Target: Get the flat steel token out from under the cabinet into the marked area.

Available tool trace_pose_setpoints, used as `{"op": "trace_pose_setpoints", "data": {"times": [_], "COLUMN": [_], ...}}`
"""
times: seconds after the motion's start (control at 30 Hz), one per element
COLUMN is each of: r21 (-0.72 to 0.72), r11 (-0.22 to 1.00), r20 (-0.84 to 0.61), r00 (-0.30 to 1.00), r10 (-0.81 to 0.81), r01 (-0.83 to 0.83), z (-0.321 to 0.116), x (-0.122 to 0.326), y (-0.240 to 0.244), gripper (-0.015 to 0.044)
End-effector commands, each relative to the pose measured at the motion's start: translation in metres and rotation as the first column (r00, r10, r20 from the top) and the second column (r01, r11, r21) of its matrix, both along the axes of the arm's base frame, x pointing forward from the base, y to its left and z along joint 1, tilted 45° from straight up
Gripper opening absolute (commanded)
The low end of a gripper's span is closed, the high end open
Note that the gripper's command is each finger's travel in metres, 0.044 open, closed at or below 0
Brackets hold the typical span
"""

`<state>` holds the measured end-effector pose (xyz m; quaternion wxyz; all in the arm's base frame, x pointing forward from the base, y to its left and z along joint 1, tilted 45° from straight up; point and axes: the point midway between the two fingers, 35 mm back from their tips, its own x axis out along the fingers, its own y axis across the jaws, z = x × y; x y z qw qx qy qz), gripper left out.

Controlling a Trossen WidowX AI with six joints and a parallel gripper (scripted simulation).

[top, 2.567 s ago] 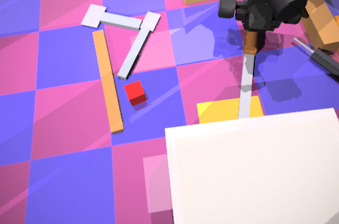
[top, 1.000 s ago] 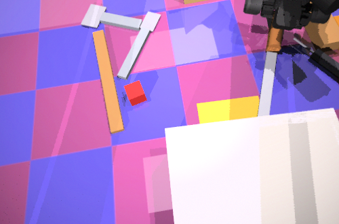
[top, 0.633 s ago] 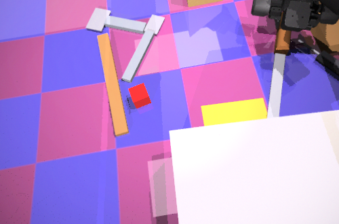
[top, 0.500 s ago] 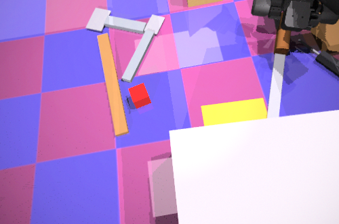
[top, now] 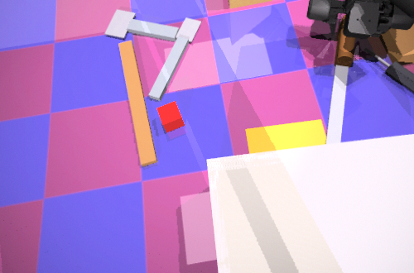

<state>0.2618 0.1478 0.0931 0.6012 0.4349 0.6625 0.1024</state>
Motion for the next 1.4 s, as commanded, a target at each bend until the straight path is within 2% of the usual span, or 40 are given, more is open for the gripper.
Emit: {"op": "trace_pose_setpoints", "data": {"times": [0.0, 0.17, 0.3, 0.6, 0.73, 1.37], "r21": [0.002, 0.003, 0.002, 0.002, 0.002, 0.001], "r11": [1.000, 1.000, 1.000, 1.000, 1.000, 1.000], "r20": [0.000, -0.002, 0.003, 0.003, 0.003, 0.006], "r00": [1.000, 1.000, 1.000, 1.000, 1.000, 1.000], "r10": [-0.001, -0.003, 0.000, 0.000, 0.000, 0.003], "r01": [0.001, 0.003, 0.000, 0.000, 0.000, -0.003], "z": [0.000, -0.002, 0.000, 0.000, 0.000, -0.005], "x": [0.000, -0.002, 0.000, 0.000, 0.000, 0.016], "y": [0.000, 0.003, 0.001, 0.001, 0.001, -0.005], "gripper": [0.0270, 0.0270, 0.0165, 0.0105, 0.0000, 0.0000]}}
